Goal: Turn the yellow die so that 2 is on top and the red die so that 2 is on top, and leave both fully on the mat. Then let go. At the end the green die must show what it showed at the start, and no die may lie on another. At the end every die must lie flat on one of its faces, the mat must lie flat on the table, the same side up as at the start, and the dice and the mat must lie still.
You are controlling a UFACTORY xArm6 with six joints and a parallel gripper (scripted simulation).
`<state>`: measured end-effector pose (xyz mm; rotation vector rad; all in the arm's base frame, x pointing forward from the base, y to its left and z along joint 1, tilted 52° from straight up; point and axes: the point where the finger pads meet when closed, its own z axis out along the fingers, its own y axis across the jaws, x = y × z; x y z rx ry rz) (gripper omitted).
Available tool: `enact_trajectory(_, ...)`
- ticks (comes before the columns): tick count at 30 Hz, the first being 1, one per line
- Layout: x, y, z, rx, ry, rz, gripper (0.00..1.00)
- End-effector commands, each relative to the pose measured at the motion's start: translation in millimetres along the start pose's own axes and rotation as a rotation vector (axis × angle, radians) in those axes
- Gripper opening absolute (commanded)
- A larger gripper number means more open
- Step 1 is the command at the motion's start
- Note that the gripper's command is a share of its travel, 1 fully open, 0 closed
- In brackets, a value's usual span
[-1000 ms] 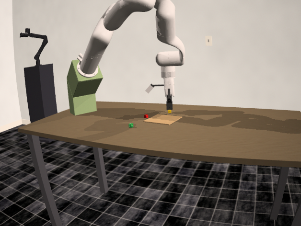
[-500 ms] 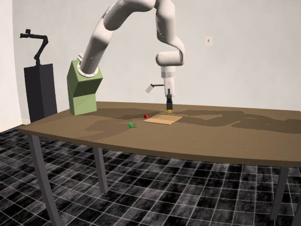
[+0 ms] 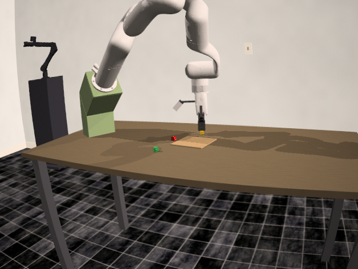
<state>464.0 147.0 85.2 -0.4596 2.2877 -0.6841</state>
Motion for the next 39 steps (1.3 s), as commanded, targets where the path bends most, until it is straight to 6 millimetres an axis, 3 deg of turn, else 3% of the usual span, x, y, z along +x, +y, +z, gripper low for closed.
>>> enact_trajectory(1,-0.8,0.3,-0.6,-0.001,-0.002,0.000,0.31)
enact_trajectory(39,-0.9,0.3,19.4,-0.001,-0.002,0.000,0.31)
